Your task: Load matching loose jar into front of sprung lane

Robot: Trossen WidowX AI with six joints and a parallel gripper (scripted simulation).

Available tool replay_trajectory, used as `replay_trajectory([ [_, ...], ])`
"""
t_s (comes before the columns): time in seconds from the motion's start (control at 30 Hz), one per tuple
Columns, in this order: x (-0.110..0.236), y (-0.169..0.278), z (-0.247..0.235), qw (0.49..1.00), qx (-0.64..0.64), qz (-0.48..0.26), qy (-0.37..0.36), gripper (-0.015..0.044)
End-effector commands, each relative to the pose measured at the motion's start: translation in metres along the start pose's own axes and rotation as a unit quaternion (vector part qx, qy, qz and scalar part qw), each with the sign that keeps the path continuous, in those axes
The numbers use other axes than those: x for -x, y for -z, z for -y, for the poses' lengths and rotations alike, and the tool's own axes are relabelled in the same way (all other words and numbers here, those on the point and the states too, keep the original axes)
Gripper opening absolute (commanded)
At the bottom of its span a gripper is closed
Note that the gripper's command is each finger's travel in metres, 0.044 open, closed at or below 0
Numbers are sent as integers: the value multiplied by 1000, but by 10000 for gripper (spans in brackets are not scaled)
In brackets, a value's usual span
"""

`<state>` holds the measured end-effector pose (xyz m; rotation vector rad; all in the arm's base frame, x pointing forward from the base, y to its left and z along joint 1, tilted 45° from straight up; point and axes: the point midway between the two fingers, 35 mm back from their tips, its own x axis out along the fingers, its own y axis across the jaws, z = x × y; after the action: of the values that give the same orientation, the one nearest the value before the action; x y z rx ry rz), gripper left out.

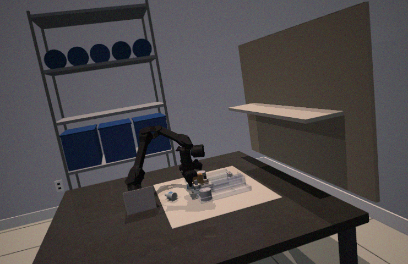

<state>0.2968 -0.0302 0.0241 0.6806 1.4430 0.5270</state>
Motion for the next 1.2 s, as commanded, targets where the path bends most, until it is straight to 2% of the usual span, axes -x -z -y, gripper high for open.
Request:
replay_trajectory([
  [0.0, 2, -8, -1, 1000, 5, 9, 0, 0],
  [1.17, 4, -21, -2, 1000, 5, 10, 0, 0],
])
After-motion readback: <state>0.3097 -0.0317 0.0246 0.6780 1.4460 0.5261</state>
